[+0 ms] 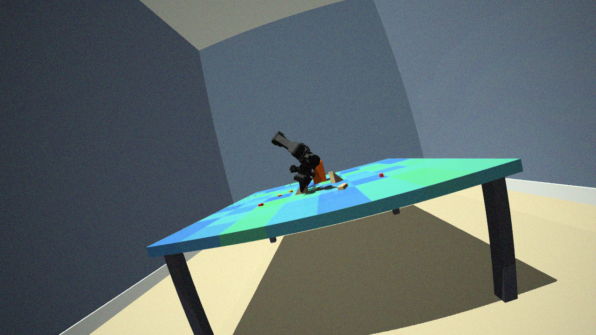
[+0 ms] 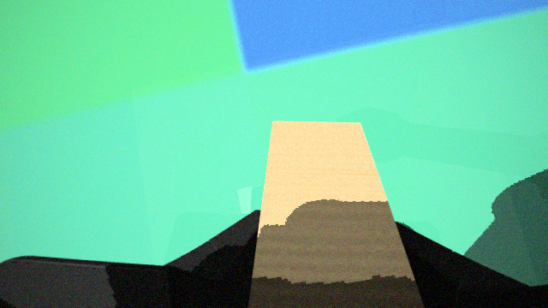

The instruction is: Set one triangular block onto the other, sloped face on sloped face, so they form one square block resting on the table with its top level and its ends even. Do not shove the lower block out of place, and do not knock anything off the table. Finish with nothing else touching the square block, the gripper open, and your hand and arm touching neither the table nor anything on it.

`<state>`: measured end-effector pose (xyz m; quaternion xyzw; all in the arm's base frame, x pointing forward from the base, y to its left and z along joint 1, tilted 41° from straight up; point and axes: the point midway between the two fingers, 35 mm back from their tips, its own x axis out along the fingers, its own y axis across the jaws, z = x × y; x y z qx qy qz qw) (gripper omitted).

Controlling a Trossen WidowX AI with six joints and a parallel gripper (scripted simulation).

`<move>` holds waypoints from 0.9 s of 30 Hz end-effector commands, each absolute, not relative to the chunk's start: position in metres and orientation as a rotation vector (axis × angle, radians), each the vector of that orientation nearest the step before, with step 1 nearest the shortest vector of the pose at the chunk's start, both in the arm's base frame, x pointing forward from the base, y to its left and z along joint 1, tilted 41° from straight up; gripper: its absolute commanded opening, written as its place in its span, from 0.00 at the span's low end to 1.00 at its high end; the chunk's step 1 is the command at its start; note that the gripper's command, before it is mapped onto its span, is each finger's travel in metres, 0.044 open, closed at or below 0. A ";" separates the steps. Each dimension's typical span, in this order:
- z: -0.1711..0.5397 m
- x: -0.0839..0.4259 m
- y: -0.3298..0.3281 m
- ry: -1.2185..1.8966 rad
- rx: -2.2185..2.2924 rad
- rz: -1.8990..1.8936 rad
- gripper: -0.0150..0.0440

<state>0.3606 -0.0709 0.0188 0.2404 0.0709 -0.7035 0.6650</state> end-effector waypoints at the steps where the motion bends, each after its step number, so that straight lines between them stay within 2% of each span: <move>1: 0.019 0.361 -0.071 0.161 0.537 -1.586 0.49; 5: 0.019 0.361 -0.071 0.161 0.537 -1.586 0.44; 9: 0.019 0.361 -0.071 0.160 0.538 -1.587 0.26; 10: 0.021 0.360 -0.070 0.160 0.540 -1.588 0.25; 17: 0.021 0.360 -0.069 0.164 0.545 -1.587 0.25; 27: 0.038 0.356 -0.072 0.357 0.740 -1.518 0.25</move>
